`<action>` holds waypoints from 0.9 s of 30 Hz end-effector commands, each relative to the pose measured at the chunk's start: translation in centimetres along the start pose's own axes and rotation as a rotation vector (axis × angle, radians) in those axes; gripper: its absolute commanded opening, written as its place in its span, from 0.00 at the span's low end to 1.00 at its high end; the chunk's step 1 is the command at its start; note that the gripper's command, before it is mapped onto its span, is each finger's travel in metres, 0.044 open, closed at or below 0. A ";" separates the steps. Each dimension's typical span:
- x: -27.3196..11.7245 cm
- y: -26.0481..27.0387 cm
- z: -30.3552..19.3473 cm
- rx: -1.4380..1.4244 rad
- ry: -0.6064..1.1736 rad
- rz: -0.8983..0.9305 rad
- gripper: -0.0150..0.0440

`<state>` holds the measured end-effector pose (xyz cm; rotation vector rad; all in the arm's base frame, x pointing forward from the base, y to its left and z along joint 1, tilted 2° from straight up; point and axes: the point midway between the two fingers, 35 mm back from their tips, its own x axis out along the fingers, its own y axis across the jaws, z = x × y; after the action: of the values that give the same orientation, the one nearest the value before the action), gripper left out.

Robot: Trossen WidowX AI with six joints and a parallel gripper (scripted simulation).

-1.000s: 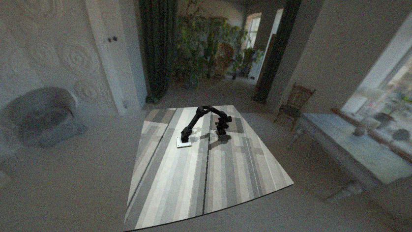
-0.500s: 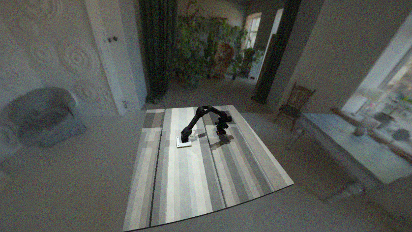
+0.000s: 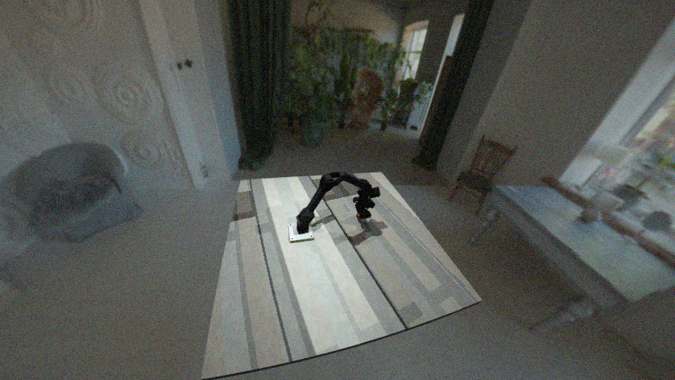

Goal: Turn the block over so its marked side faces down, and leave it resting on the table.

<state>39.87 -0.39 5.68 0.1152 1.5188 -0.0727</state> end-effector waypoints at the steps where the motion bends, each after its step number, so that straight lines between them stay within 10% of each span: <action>1: -0.3 0.0 0.2 0.002 -0.065 -0.003 0.25; 27: 0.3 0.0 -0.2 0.002 -0.429 -0.003 0.25</action>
<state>39.75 -0.32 4.82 0.0899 1.1537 -0.0880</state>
